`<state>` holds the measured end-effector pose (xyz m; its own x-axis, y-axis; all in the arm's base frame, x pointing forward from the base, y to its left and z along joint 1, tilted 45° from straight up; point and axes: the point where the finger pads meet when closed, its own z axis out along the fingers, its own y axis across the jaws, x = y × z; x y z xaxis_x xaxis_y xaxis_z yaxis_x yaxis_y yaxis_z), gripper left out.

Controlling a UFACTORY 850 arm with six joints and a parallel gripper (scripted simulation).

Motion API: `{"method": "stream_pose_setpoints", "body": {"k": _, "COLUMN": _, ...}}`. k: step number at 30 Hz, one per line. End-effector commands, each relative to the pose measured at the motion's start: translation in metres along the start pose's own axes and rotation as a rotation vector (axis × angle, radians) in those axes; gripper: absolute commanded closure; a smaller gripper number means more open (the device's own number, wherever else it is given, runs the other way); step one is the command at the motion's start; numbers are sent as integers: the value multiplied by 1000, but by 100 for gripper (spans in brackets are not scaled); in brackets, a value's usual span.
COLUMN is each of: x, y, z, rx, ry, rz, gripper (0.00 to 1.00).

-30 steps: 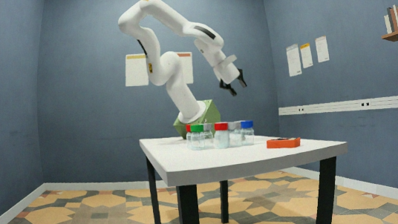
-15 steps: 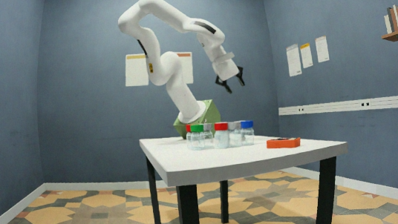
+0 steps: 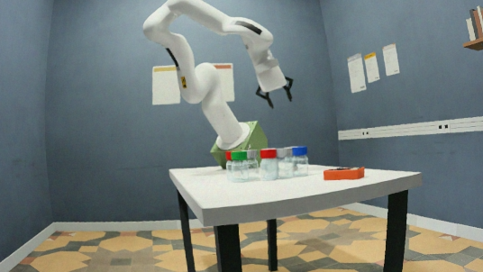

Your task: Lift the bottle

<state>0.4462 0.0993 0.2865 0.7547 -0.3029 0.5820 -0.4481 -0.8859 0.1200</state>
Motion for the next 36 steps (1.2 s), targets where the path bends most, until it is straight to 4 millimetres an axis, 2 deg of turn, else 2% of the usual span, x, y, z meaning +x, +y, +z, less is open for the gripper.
{"method": "stream_pose_setpoints", "body": {"k": 1, "x": 6, "y": 8, "z": -12, "rx": -64, "ry": 25, "rz": 104, "gripper": 21}}
{"method": "stream_pose_setpoints", "body": {"k": 25, "x": 13, "y": 37, "z": -60, "rx": -261, "ry": 102, "rz": 435, "gripper": 21}}
{"method": "stream_pose_setpoints", "body": {"k": 36, "x": 13, "y": 42, "z": -69, "rx": -293, "ry": 116, "rz": 488, "gripper": 21}}
